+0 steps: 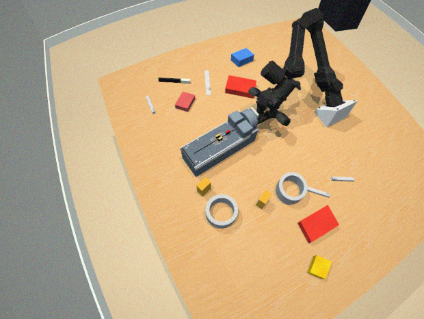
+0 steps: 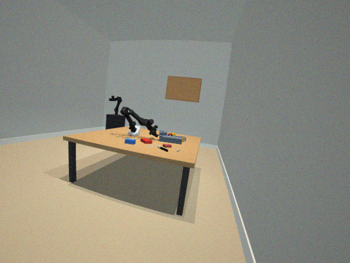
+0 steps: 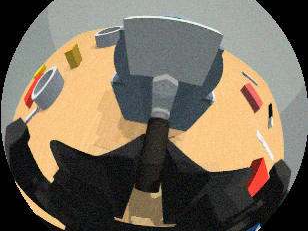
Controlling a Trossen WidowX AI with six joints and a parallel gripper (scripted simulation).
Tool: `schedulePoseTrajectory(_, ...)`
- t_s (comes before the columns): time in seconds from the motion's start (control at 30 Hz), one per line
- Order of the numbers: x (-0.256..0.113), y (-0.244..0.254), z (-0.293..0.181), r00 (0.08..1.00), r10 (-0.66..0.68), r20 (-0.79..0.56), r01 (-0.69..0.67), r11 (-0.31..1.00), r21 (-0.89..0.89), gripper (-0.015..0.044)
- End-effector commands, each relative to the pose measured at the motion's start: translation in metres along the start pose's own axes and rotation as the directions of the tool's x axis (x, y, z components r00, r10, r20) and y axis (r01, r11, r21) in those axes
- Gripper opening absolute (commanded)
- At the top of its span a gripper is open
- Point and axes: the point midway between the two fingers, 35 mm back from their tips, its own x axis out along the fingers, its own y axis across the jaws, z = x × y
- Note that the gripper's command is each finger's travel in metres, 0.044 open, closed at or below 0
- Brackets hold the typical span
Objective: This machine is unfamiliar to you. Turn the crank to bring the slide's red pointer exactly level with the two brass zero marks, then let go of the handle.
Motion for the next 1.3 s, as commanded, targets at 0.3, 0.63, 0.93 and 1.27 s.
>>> schedulePoseTrajectory(0.3, -0.001, -0.011, 0.001, 1.000, -0.025, -0.005, 0.025, 1.000, 0.010, 0.0000)
schedulePoseTrajectory(0.63, -0.002, -0.014, 0.002, 1.000, -0.026, -0.005, 0.026, 1.000, 0.010, 0.0000)
schedulePoseTrajectory(0.93, -0.004, -0.017, 0.003, 1.000, -0.026, -0.005, 0.026, 1.000, 0.010, 0.0000)
schedulePoseTrajectory(1.27, -0.006, -0.020, 0.005, 1.000, -0.026, -0.005, 0.026, 1.000, 0.010, 0.0000)
